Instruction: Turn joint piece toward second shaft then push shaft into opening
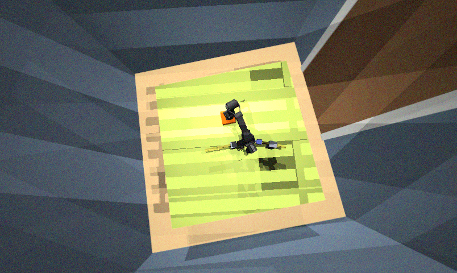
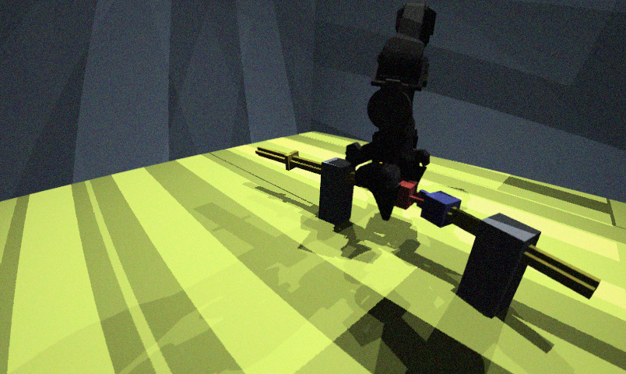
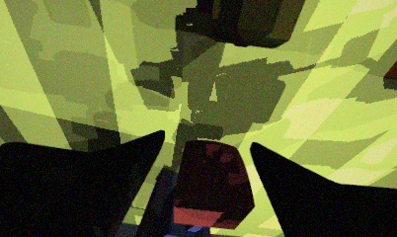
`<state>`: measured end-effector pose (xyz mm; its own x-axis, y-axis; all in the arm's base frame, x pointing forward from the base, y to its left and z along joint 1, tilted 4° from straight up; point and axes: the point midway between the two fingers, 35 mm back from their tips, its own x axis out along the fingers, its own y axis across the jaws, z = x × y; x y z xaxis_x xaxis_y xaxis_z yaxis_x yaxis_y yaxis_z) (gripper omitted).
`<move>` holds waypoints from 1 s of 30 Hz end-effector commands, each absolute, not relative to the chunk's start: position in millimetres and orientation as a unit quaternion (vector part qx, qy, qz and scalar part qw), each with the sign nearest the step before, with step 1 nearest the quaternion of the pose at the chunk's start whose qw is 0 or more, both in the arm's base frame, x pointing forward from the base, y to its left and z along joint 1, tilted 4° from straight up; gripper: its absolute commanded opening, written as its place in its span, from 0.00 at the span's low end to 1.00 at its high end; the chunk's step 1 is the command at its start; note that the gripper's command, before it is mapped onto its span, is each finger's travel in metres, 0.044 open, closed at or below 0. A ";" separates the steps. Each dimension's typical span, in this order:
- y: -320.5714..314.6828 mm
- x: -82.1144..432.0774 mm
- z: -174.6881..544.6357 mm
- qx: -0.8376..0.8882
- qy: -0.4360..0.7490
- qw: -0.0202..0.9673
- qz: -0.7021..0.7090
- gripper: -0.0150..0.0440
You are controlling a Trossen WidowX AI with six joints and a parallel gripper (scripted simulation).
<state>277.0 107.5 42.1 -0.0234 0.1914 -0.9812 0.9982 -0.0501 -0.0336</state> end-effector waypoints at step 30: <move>111.5 279.9 80.5 0.427 0.487 0.545 -0.532 1.00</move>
<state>275.8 110.2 72.2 -0.0535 -0.1755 -0.9830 0.9984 0.0104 -0.0562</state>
